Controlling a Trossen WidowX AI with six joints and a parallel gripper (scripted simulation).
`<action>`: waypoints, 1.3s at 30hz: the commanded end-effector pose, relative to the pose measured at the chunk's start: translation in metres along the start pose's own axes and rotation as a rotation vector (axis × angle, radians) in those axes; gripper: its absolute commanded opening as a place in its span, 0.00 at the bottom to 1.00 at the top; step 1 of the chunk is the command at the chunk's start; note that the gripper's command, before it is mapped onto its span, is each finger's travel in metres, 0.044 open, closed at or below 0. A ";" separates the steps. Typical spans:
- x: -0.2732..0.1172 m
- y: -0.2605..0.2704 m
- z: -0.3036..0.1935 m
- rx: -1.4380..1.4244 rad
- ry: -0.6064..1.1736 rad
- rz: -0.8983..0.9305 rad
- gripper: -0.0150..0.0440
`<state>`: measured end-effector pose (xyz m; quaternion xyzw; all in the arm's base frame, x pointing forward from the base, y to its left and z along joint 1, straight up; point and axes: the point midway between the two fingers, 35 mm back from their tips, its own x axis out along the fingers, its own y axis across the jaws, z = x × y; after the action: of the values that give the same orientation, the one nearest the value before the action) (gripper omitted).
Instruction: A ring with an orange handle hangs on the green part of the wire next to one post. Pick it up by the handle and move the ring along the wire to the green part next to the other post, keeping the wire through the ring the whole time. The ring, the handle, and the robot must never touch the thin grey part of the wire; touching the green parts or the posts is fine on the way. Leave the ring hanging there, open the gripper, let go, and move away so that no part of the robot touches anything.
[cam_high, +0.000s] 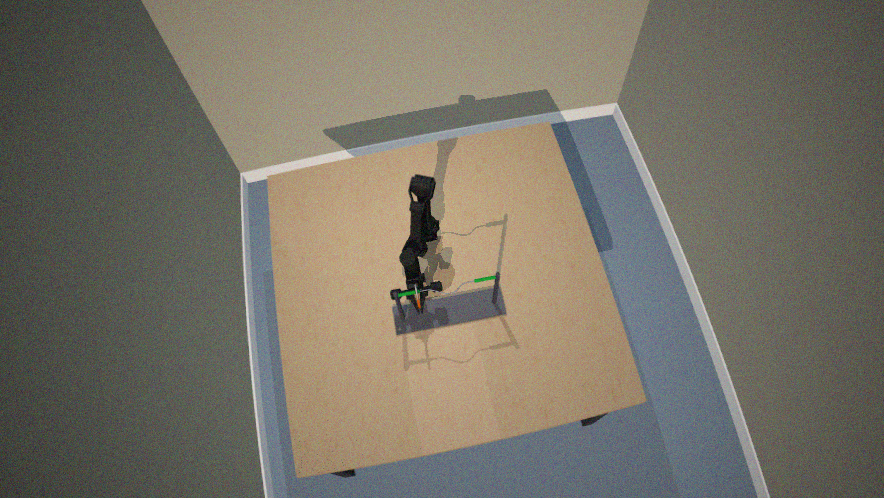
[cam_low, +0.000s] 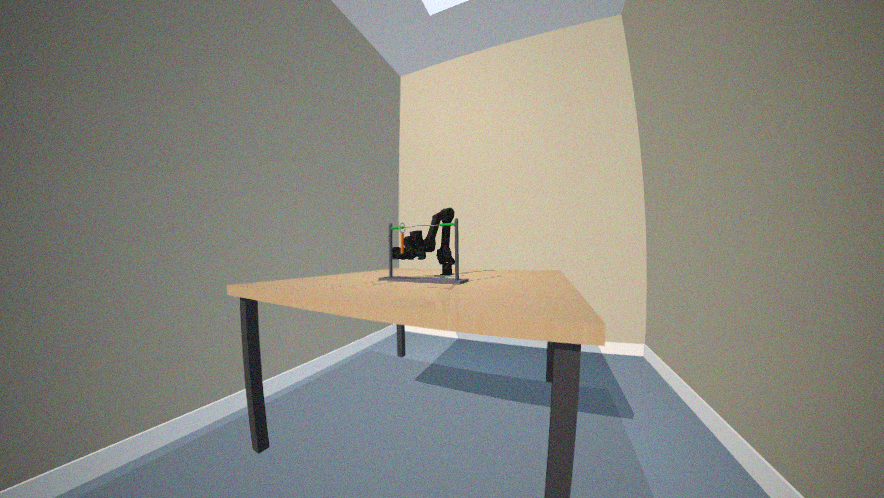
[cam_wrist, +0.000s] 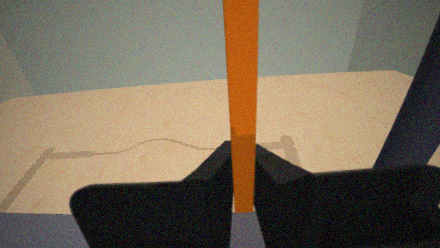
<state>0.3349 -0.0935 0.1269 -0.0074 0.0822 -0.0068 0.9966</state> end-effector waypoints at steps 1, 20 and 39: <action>-0.001 0.003 0.002 0.006 -0.003 -0.004 0.00; 0.000 0.023 0.002 0.014 0.001 -0.021 0.00; 0.001 0.043 0.002 0.053 0.004 -0.170 0.00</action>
<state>0.3367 -0.0534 0.1269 0.0062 0.0860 -0.0757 0.9934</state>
